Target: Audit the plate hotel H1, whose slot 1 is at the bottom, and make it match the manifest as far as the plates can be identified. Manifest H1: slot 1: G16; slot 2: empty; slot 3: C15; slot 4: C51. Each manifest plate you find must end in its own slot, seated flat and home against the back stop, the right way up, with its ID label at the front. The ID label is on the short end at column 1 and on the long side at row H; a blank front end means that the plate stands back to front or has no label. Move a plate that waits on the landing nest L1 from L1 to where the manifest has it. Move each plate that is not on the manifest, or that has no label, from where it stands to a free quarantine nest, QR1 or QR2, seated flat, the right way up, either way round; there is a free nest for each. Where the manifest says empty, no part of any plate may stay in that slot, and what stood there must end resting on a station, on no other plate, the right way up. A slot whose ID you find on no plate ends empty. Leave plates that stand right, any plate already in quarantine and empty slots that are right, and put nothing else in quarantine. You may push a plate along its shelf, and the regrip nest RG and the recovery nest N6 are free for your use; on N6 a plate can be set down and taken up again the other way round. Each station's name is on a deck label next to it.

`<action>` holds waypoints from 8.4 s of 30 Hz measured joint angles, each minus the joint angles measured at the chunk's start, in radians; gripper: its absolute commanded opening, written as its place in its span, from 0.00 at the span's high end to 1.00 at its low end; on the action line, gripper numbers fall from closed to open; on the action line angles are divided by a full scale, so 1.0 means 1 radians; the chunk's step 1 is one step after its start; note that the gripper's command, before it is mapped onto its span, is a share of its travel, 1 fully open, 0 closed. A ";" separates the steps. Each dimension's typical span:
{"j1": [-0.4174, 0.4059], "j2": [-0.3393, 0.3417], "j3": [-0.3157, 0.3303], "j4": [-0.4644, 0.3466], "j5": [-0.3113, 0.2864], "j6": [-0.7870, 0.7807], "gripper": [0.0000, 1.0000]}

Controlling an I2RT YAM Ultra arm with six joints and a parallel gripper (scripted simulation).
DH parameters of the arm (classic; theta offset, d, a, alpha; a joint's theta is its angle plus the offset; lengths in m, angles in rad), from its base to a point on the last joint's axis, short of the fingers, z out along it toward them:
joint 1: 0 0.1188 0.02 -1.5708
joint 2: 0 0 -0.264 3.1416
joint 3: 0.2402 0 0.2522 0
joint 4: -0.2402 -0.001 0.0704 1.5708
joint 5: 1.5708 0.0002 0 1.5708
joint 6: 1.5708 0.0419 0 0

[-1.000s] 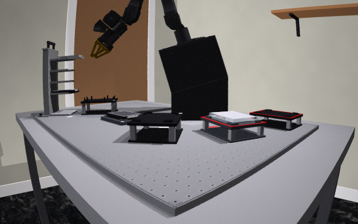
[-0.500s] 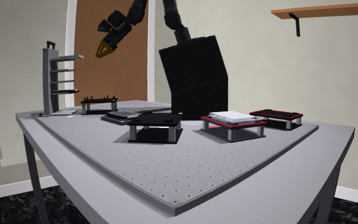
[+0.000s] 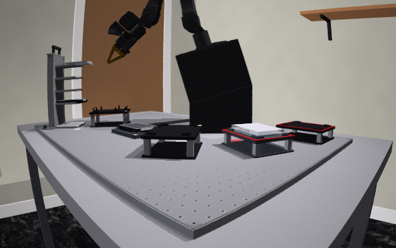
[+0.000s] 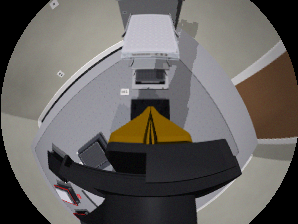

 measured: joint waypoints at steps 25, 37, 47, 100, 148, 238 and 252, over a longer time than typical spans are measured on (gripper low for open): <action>0.010 0.023 0.024 -0.005 0.003 0.003 1.00; 0.017 0.041 0.050 -0.012 0.010 0.007 1.00; 0.023 0.055 0.072 -0.018 0.015 0.010 1.00; 0.052 0.138 0.197 -0.058 0.040 0.025 1.00; 0.073 0.209 0.316 -0.104 0.060 0.036 1.00; 0.087 0.270 0.412 -0.154 0.076 0.043 1.00; 0.074 0.216 0.324 -0.113 0.066 0.037 1.00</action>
